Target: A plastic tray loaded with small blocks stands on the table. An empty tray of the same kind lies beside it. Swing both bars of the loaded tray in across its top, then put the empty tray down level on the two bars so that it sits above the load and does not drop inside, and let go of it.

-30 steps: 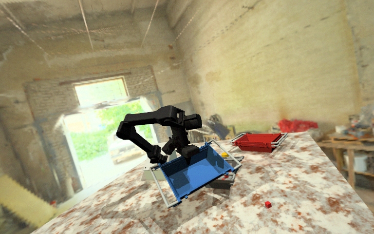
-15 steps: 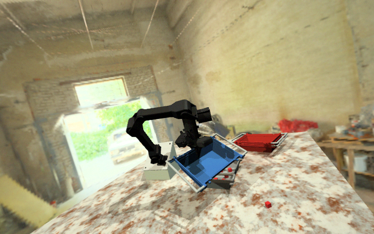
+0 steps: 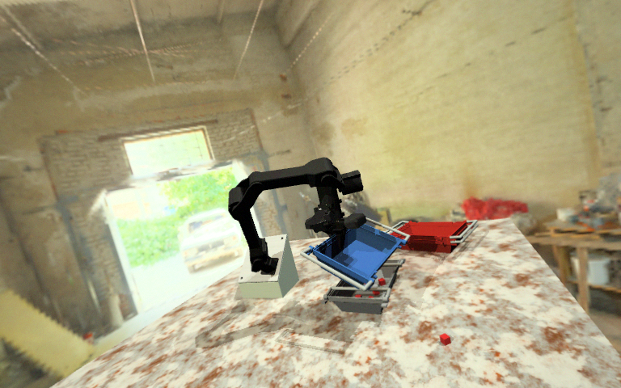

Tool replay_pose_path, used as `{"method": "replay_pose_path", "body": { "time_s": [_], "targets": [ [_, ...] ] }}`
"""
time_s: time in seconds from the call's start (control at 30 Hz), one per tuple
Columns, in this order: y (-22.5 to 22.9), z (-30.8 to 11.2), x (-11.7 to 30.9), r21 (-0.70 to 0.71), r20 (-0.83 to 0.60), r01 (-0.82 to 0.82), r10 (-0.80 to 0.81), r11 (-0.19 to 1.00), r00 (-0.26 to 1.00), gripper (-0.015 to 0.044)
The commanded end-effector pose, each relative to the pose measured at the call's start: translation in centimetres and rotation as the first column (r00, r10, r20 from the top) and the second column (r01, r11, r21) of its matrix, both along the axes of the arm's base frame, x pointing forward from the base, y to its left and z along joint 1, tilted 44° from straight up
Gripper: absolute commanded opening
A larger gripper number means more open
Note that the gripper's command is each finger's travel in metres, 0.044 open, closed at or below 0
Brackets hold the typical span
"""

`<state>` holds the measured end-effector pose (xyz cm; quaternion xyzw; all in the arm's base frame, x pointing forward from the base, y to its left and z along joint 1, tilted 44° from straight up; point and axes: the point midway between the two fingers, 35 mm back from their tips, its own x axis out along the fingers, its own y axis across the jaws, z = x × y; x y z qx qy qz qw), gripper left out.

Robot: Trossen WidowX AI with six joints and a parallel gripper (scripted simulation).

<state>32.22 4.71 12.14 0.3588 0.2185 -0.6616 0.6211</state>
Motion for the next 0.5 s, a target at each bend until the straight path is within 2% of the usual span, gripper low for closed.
{"method": "replay_pose_path", "body": {
  "time_s": [0.0,0.2,0.47],
  "targets": [
    [2.1,-0.8,0.3,-0.007,-0.027,-0.068,0.068,0.998,0.997,0.0000],
    [4.1,-2.3,0.2,-0.024,-0.079,-0.131,0.129,0.991,0.989,0.0000],
    [4.2,-2.3,0.2,-0.025,-0.080,-0.133,0.131,0.991,0.988,0.0000]
  ]
}}
